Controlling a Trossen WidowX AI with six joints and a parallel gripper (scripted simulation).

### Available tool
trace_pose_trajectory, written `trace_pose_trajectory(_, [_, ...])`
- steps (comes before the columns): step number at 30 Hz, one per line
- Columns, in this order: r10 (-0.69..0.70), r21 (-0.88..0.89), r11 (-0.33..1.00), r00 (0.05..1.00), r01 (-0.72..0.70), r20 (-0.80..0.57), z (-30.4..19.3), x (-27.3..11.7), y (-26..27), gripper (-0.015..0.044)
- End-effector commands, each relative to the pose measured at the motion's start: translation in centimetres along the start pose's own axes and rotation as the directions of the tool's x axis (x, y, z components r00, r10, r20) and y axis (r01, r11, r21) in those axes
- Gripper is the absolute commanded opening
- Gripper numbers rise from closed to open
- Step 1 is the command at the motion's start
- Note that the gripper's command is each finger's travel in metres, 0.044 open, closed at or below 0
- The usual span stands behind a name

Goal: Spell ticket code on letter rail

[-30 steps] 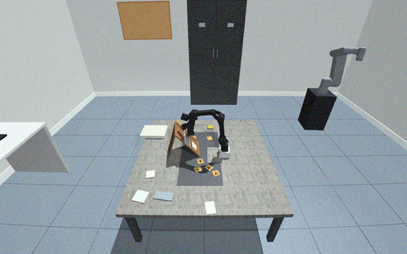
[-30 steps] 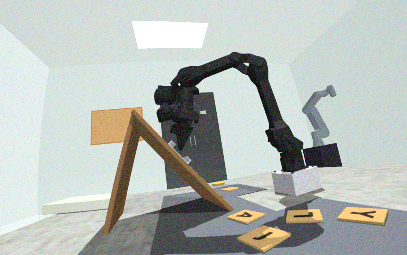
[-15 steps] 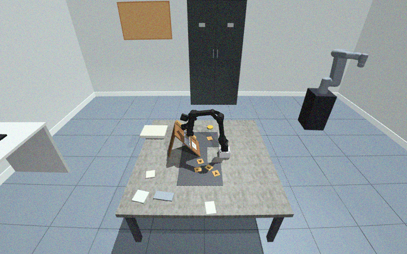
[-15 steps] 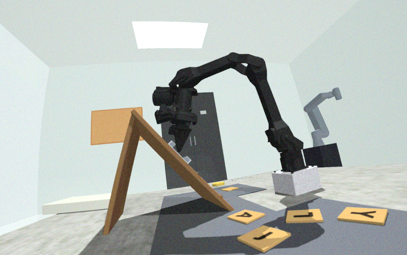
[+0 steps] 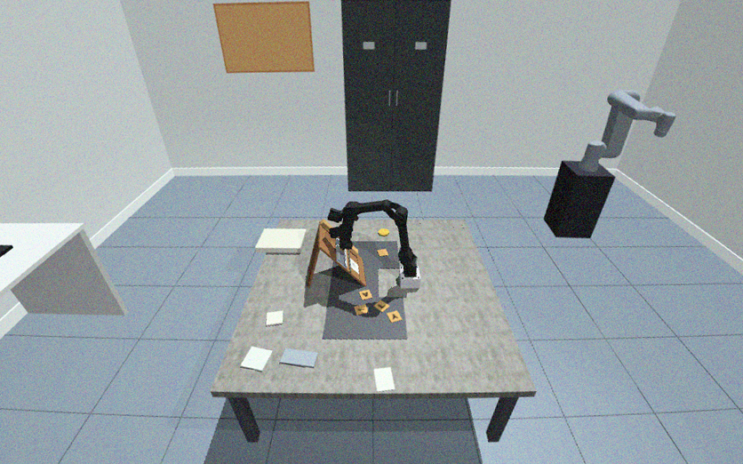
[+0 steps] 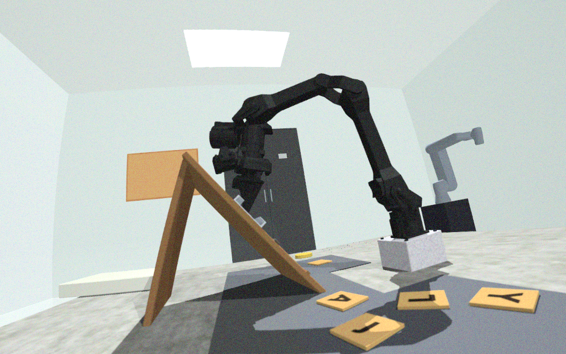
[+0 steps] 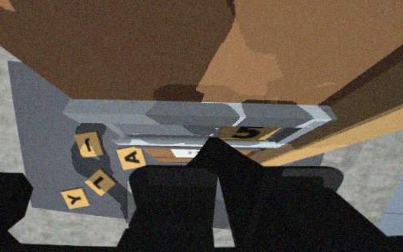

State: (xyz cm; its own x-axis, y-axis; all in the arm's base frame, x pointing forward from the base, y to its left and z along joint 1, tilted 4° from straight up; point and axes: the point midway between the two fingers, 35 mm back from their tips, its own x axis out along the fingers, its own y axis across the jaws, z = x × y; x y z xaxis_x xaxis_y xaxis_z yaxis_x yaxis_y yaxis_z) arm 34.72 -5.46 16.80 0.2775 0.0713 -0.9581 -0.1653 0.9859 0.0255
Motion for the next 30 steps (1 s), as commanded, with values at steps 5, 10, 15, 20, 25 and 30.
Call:
trace_pose_trajectory(5, [-0.005, 0.004, 1.000, 1.000, 0.005, 0.001, 0.38, 0.30, -0.10, 0.0000])
trace_pose_trajectory(10, [-0.005, 0.004, 1.000, 1.000, 0.005, 0.001, 0.55, 0.48, -0.10, 0.0000])
trace_pose_trajectory(15, [-0.005, 0.004, 1.000, 1.000, 0.005, 0.001, 0.72, 0.66, -0.10, 0.0000])
trace_pose_trajectory(20, [-0.005, 0.004, 1.000, 1.000, 0.005, 0.001, 0.88, 0.83, -0.10, 0.0000])
trace_pose_trajectory(25, [-0.005, 0.004, 1.000, 1.000, 0.005, 0.001, 0.82, 0.81, -0.11, 0.0000])
trace_pose_trajectory(30, [-0.005, 0.004, 1.000, 1.000, 0.005, 0.001, 0.69, 0.71, -0.28, 0.0000])
